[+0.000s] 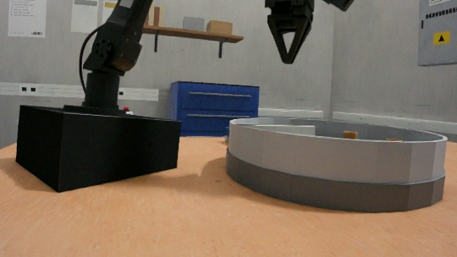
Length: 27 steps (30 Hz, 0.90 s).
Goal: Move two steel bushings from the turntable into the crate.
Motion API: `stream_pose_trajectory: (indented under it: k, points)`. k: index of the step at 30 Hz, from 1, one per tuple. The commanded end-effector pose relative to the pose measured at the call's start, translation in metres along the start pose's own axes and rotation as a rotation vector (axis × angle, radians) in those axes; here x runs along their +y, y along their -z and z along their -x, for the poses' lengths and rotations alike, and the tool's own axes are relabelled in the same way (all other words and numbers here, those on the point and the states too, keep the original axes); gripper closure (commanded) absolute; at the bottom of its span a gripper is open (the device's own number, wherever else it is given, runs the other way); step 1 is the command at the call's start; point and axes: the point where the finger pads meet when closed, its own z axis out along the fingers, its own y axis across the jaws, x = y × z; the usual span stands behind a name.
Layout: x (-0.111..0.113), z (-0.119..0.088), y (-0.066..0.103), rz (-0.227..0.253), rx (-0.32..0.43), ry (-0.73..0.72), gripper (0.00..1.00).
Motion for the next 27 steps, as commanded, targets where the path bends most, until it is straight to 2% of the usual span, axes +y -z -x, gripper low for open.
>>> stream_pose_trajectory:
  k: [1,27]
  points:
    - [-0.0026,0.01,0.0123,-0.003,-0.046,-0.012,0.85]
    - [-0.0026,0.01,0.0123,-0.003,-0.046,-0.012,0.85]
